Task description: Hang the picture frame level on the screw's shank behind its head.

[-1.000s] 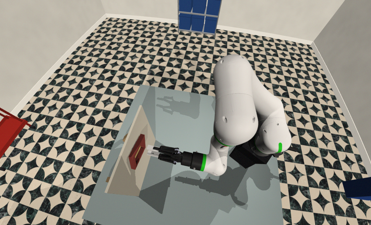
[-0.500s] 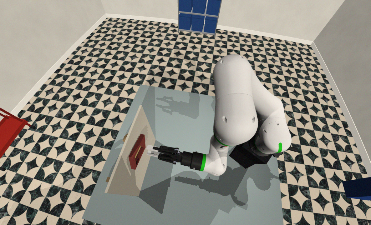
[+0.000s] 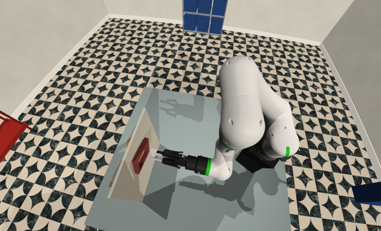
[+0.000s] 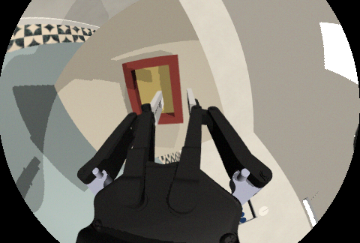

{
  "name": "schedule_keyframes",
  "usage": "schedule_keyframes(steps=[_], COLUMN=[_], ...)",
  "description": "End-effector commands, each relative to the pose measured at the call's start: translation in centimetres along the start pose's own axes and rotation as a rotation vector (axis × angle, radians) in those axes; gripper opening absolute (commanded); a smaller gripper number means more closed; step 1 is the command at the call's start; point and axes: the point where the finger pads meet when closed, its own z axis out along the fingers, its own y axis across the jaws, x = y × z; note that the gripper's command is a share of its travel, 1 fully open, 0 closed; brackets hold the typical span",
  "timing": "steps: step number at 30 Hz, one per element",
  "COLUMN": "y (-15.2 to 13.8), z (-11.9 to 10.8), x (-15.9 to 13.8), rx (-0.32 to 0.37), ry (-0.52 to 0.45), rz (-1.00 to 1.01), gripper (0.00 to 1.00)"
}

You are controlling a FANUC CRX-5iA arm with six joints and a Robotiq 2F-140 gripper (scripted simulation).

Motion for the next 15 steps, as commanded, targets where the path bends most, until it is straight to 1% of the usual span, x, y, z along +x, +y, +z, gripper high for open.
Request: schedule_keyframes(steps=[1, 6, 15], y=[0.0, 0.0, 0.0], z=[0.2, 0.5, 1.7], x=[0.0, 0.0, 0.0], rx=[0.0, 0.0, 0.0], ry=[0.0, 0.0, 0.0], rz=[0.0, 0.0, 0.0], gripper=[0.29, 0.29, 0.29])
